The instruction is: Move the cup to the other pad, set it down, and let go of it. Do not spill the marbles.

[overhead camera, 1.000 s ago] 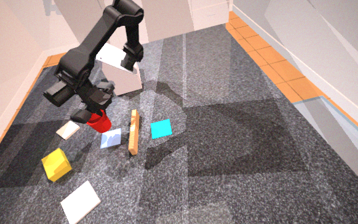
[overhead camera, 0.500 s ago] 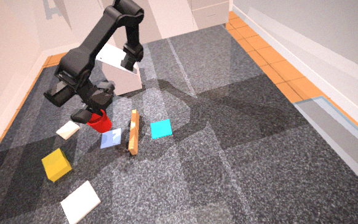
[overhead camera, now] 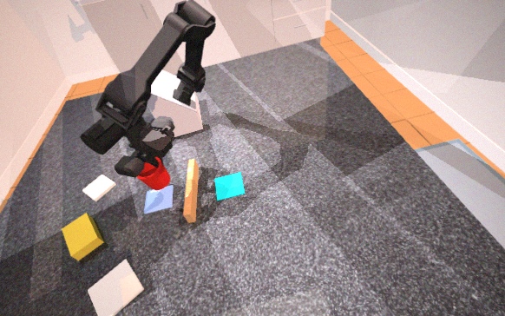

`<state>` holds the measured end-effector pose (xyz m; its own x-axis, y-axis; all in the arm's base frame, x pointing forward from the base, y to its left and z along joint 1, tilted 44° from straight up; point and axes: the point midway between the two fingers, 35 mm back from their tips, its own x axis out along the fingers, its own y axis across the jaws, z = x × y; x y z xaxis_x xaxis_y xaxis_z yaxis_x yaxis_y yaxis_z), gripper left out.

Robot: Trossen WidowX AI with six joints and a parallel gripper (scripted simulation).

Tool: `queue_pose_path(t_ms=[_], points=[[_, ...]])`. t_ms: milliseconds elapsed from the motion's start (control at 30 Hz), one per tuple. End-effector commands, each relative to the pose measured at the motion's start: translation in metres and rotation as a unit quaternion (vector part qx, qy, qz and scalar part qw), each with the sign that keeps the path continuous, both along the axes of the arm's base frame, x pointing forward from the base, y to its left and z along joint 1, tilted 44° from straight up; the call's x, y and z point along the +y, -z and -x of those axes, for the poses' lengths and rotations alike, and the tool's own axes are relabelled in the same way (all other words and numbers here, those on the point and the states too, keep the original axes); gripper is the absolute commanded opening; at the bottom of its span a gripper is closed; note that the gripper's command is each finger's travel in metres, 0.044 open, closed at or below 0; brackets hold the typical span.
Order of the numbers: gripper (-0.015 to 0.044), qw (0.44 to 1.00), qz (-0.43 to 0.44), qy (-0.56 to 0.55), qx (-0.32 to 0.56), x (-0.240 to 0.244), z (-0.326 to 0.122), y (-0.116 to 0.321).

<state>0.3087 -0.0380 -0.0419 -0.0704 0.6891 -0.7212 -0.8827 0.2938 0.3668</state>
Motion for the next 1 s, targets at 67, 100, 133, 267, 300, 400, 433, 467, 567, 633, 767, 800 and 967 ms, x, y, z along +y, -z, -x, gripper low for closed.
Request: queue_pose_path(t_ms=[67, 100, 133, 267, 300, 400, 433, 467, 567, 633, 767, 800, 967], points=[[0.0, 1.0, 0.0, 0.003, -0.002, 0.011, -0.001, -0.012], [0.0, 1.0, 0.0, 0.003, -0.002, 0.013, -0.002, -0.014], [0.0, 1.0, 0.0, 0.003, -0.002, 0.015, -0.002, -0.016], [0.0, 1.0, -0.001, 0.003, -0.002, 0.023, -0.003, -0.023], [0.0, 1.0, -0.001, 0.003, -0.002, 0.025, -0.003, -0.025], [0.0, 1.0, -0.001, 0.003, -0.002, 0.031, -0.003, -0.031], [0.0, 1.0, -0.001, 0.003, -0.002, 0.032, -0.004, -0.032], [0.0, 1.0, -0.001, 0.003, -0.002, 0.034, -0.004, -0.034], [0.0, 1.0, -0.001, 0.003, -0.002, 0.041, -0.005, -0.04], [0.0, 1.0, -0.001, 0.003, -0.002, 0.045, -0.005, -0.044], [0.0, 1.0, -0.002, 0.003, -0.002, 0.053, -0.006, -0.053], [0.0, 1.0, -0.002, 0.003, -0.002, 0.056, -0.006, -0.055], [0.0, 1.0, -0.002, 0.003, -0.002, 0.066, -0.007, -0.065]])
